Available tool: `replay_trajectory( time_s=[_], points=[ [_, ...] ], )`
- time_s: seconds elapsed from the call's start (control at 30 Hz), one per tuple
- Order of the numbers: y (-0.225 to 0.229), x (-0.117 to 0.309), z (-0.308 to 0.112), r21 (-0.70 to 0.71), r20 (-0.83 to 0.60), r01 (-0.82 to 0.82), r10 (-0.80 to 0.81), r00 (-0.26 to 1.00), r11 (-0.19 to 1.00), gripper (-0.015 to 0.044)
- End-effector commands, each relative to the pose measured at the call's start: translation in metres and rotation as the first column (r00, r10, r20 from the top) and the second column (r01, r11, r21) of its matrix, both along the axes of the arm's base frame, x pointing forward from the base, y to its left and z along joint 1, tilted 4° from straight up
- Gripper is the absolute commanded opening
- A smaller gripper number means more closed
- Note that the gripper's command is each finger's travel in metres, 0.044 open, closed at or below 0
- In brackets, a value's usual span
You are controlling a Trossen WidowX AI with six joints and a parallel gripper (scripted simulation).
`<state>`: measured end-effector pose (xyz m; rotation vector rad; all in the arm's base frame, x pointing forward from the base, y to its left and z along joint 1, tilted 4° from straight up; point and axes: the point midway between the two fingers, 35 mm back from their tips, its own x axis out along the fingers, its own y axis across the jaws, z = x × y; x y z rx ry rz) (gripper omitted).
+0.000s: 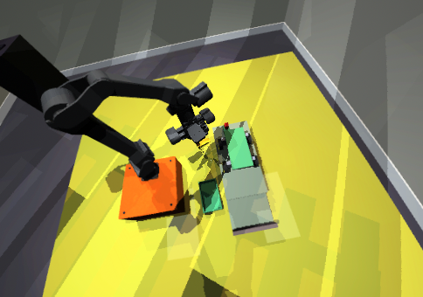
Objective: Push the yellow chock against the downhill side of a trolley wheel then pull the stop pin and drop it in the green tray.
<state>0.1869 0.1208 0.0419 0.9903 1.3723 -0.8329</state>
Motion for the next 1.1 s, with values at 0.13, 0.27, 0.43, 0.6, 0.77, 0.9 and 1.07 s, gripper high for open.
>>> replay_trajectory(
  time_s=[0.13, 0.27, 0.43, 0.6, 0.77, 0.9, 1.07],
  points=[
    [-0.001, 0.0, -0.01, -0.005, -0.001, 0.005, -0.005, 1.0, 1.0, 0.019],
    [0.0, 0.0, -0.016, -0.005, -0.001, 0.005, -0.005, 1.0, 1.0, 0.019],
    [0.001, 0.001, -0.024, -0.005, -0.001, 0.005, -0.005, 1.0, 1.0, 0.019],
    [0.001, 0.001, -0.032, -0.005, -0.001, 0.005, -0.005, 1.0, 1.0, 0.019],
    [0.001, 0.001, -0.039, -0.005, -0.001, 0.005, -0.005, 1.0, 1.0, 0.019],
    [0.001, 0.001, -0.041, -0.005, -0.001, 0.005, -0.005, 1.0, 1.0, 0.019],
    [0.002, 0.001, -0.048, -0.005, -0.001, 0.005, -0.005, 1.0, 1.0, 0.019]
  ],
)
